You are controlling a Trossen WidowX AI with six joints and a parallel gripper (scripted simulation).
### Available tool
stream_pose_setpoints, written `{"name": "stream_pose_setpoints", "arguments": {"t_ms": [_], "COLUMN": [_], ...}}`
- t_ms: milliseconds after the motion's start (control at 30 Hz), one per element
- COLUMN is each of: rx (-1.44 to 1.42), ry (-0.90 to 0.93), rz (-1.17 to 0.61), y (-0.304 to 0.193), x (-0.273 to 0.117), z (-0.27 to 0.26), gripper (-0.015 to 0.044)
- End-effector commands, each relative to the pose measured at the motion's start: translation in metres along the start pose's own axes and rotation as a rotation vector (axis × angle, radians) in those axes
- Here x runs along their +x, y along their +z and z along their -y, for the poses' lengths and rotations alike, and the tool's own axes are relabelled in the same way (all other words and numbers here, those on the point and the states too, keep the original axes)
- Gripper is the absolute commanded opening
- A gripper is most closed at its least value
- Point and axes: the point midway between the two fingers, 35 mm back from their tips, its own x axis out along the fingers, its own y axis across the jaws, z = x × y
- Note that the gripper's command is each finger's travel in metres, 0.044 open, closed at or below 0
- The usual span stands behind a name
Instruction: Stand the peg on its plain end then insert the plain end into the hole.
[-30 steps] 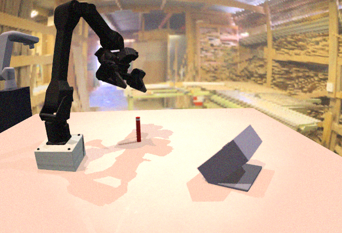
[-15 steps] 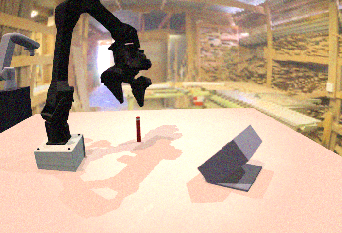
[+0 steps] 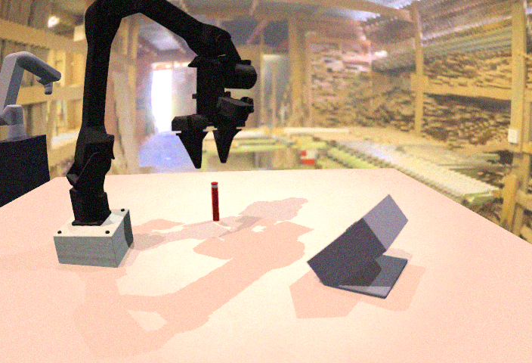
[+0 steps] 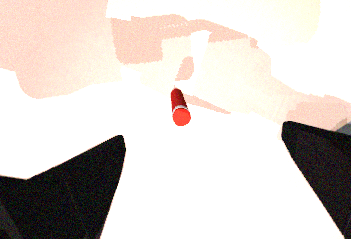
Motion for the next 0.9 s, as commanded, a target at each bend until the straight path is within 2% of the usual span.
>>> {"name": "stream_pose_setpoints", "arguments": {"t_ms": [0,300,500,867], "rx": [-0.019,-0.018,0.010,0.011], "ry": [0.064,0.064,0.063,0.063], "rz": [-0.048,-0.048,-0.049,-0.049], "y": [0.002,0.002,0.001,0.001], "x": [-0.005,-0.004,0.014,0.025], "z": [-0.007,-0.007,-0.008,-0.010], "gripper": [0.0440,0.0440,0.0440,0.0440]}}
